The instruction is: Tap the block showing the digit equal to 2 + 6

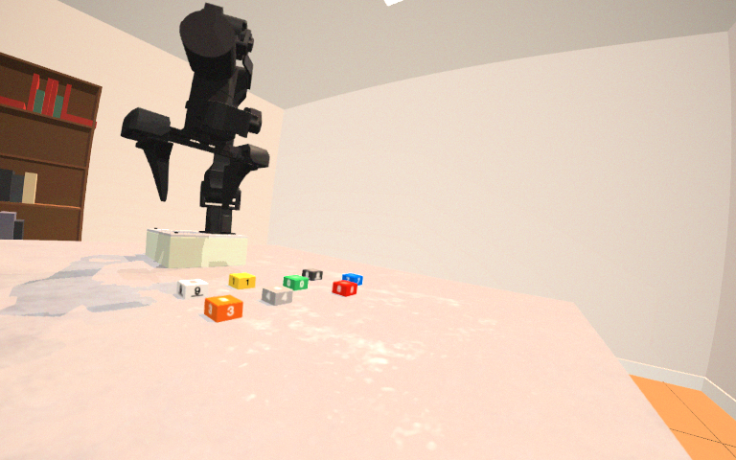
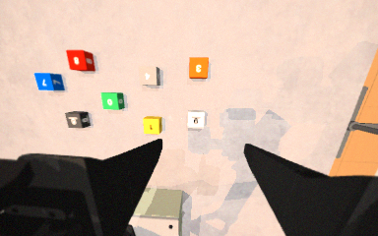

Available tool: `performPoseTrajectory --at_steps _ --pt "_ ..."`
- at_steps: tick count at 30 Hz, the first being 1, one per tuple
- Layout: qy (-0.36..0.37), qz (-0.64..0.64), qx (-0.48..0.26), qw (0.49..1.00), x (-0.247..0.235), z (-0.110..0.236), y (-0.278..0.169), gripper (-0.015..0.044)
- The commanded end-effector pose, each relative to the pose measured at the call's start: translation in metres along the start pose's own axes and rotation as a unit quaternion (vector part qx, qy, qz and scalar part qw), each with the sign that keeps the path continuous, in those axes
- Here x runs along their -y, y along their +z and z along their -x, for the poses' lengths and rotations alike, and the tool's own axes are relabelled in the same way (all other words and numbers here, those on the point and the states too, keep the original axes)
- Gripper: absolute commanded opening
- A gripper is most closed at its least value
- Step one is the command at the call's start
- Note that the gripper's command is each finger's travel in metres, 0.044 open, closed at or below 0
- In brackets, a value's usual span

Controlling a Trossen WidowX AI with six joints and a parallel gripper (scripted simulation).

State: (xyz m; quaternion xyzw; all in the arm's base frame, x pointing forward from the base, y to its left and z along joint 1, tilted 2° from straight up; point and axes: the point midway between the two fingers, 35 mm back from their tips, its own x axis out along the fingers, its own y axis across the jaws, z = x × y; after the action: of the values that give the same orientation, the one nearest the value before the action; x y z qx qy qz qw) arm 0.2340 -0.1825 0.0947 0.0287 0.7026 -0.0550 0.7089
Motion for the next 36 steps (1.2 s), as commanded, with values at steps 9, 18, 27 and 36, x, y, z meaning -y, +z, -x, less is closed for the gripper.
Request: performPoseTrajectory --at_steps 9,18,27,36 --pt "0.002 0.003 -0.008 1.0 0.0 -0.001 -0.003 0.04" --pt "0.003 0.003 -0.008 1.0 -0.025 -0.001 -0.003 0.04" --pt "0.006 0.003 -0.009 1.0 -0.093 -0.001 -0.016 0.04" --pt "0.006 0.003 -0.009 1.0 -0.093 -0.001 -0.016 0.04"
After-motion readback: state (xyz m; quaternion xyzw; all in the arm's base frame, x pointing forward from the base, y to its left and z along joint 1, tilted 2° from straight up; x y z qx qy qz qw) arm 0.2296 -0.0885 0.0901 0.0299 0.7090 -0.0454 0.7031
